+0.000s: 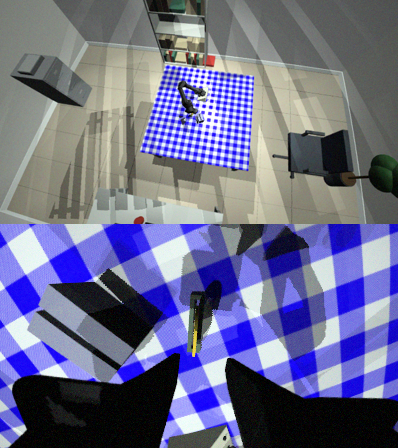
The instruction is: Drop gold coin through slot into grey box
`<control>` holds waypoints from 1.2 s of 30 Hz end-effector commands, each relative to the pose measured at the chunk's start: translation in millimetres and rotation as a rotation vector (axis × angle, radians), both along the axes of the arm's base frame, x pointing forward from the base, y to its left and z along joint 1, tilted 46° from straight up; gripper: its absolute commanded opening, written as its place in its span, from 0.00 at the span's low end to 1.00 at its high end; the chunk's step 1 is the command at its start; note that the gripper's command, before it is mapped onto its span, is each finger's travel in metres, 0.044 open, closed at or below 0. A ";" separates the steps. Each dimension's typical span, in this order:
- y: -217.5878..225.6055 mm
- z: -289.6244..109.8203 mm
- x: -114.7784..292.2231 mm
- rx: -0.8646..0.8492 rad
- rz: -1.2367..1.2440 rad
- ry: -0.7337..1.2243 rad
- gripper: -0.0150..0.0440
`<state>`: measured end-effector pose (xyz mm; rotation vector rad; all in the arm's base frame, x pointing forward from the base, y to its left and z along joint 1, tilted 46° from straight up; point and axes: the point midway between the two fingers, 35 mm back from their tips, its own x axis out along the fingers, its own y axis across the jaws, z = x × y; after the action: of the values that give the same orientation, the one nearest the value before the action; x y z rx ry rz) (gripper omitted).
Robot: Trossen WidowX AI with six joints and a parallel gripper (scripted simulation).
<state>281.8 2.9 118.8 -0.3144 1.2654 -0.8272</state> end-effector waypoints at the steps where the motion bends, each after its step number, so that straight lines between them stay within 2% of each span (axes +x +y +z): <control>1: 8.6 -1.3 -6.6 -0.021 0.020 0.034 0.53; 14: -24.2 -37.3 -3.3 -0.022 0.020 0.033 0.53; 36: -44.0 -57.5 -0.2 -0.019 0.019 0.038 0.53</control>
<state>284.0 -36.0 66.2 -0.3482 1.2808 -0.8171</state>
